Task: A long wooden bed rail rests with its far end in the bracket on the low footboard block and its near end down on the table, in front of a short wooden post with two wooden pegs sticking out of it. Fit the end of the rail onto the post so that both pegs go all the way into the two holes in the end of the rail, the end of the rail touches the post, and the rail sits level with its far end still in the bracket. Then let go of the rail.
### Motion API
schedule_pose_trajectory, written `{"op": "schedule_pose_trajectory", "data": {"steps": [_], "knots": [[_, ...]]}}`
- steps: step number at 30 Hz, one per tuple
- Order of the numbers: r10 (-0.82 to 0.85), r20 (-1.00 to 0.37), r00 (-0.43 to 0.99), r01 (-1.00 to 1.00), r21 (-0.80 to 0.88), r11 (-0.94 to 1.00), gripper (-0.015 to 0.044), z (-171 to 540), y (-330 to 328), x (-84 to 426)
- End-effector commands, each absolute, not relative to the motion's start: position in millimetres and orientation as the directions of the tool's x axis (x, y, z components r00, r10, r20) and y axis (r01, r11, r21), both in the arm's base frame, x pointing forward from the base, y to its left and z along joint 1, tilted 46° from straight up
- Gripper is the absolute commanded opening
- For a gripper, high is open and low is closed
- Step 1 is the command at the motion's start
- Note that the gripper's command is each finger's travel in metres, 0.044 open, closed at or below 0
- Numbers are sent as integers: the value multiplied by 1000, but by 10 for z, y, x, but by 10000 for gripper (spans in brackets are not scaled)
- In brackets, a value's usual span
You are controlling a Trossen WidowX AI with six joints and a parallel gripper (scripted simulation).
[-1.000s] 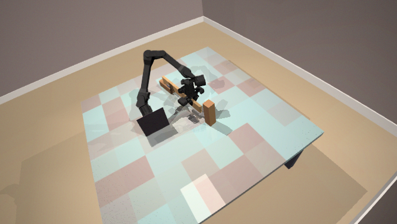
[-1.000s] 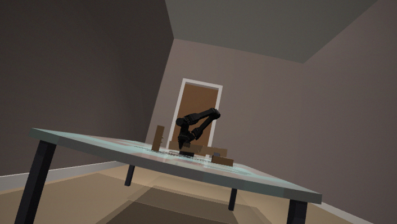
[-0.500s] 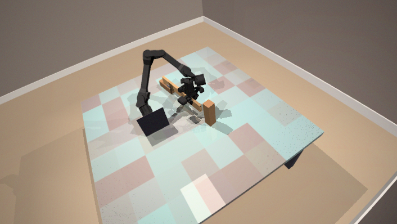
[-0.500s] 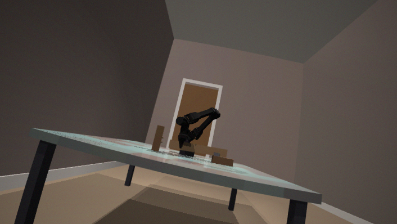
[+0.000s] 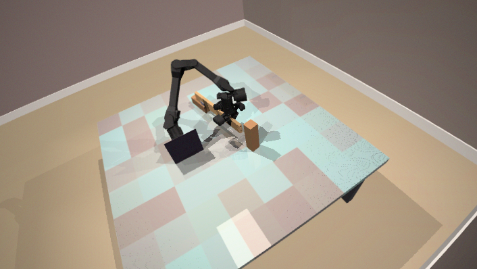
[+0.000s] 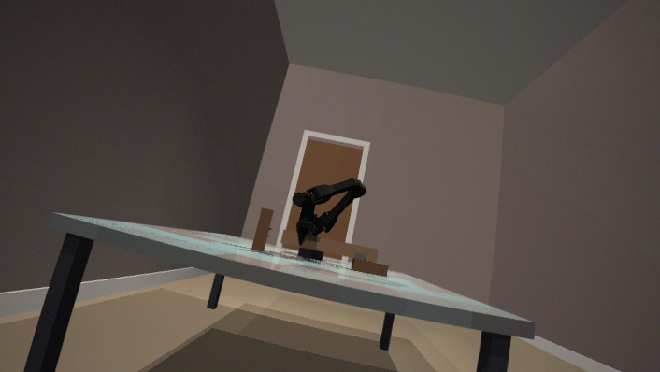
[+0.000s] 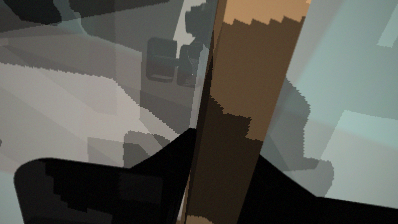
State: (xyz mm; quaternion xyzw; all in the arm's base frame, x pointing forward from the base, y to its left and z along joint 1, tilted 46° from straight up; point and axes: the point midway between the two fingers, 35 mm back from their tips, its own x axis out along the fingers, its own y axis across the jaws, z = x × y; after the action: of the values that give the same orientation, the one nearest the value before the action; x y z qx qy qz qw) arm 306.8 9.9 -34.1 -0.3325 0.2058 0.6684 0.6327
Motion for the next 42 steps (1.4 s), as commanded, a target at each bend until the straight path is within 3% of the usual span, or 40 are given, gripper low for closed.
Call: {"op": "schedule_pose_trajectory", "data": {"steps": [1, 42], "knots": [[710, -704, 29, -982, -151, -109, 0, -311, 63, 3079], [710, -704, 29, -983, -151, -109, 0, -307, 55, 3067]]}}
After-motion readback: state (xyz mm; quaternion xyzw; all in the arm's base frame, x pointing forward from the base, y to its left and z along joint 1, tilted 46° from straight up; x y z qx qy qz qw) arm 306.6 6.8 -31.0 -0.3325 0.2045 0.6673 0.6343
